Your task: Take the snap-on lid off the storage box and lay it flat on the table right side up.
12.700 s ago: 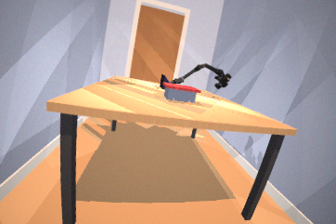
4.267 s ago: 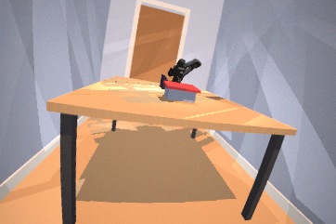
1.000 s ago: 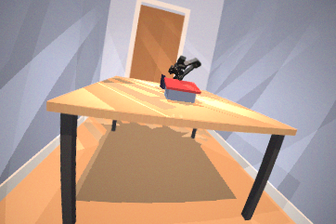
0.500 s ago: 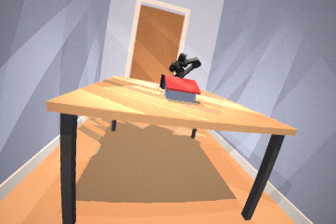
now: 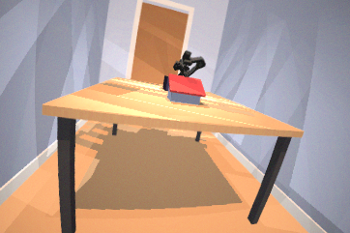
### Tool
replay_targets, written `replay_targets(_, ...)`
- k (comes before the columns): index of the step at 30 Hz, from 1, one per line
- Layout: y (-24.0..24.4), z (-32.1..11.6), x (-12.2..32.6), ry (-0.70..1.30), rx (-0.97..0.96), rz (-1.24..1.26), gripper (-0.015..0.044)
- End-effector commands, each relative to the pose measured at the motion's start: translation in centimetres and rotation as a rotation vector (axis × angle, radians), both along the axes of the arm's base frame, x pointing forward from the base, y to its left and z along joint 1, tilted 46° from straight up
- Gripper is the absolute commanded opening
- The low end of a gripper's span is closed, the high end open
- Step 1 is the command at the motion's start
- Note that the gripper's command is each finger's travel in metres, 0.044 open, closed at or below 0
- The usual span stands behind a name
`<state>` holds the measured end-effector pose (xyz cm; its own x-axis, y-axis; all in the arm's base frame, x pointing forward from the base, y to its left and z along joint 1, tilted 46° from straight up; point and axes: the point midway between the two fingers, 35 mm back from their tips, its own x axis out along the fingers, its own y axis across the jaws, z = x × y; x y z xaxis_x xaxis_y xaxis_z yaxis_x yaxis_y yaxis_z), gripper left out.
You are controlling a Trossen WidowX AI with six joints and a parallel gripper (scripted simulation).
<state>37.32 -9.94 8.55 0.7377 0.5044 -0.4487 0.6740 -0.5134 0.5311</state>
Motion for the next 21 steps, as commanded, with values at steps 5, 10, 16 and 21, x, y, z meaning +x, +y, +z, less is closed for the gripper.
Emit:
replay_targets(5, -1.0, 1.0, 0.8, -0.011, -0.006, -0.003, 0.0000)
replay_targets(10, -1.5, 1.4, 0.8, -0.011, -0.006, -0.003, 0.0000)
replay_targets(16, -2.1, 1.9, 0.9, -0.011, -0.006, -0.003, 0.0000)
replay_targets(21, -2.5, 2.4, 0.9, -0.011, -0.006, -0.003, 0.0000)
